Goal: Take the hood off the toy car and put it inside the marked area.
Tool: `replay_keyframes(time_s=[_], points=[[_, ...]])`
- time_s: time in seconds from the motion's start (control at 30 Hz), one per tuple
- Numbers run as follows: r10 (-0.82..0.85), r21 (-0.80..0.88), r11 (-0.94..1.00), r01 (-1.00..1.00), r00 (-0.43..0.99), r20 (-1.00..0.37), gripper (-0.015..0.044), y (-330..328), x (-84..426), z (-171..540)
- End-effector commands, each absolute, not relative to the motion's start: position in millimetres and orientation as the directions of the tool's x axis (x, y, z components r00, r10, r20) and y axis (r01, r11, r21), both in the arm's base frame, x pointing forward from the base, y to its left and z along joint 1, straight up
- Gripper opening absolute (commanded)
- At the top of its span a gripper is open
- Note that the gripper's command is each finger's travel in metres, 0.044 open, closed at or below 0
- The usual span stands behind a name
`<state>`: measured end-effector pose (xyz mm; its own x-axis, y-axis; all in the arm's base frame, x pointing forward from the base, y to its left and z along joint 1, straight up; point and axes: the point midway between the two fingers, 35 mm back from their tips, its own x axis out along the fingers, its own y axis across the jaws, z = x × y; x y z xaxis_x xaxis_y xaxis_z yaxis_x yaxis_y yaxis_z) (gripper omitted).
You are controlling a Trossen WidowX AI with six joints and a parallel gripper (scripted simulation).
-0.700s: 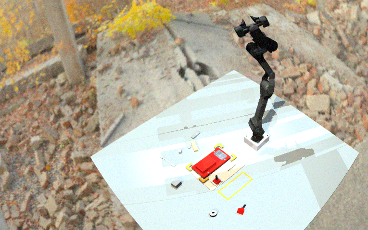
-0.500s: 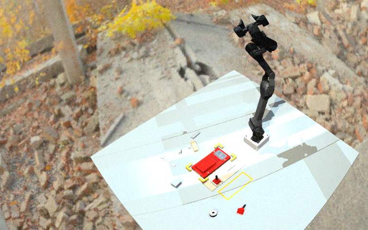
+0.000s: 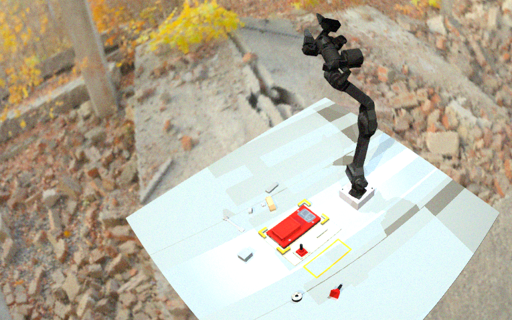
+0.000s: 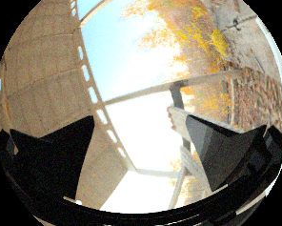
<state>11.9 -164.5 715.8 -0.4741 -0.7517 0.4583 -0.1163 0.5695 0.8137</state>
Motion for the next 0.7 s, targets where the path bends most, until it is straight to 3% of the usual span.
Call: replay_keyframes(time_s=[0.0, 0.67], points=[[-0.77, 0.846, 0.533, 0.031, -0.396, 0.5, 0.044, -181.0, 47.2, 713.7], [-0.828, 0.734, 0.448, 0.51, -0.071, 0.556, 0.044, -232.8, 163.5, 674.3]])
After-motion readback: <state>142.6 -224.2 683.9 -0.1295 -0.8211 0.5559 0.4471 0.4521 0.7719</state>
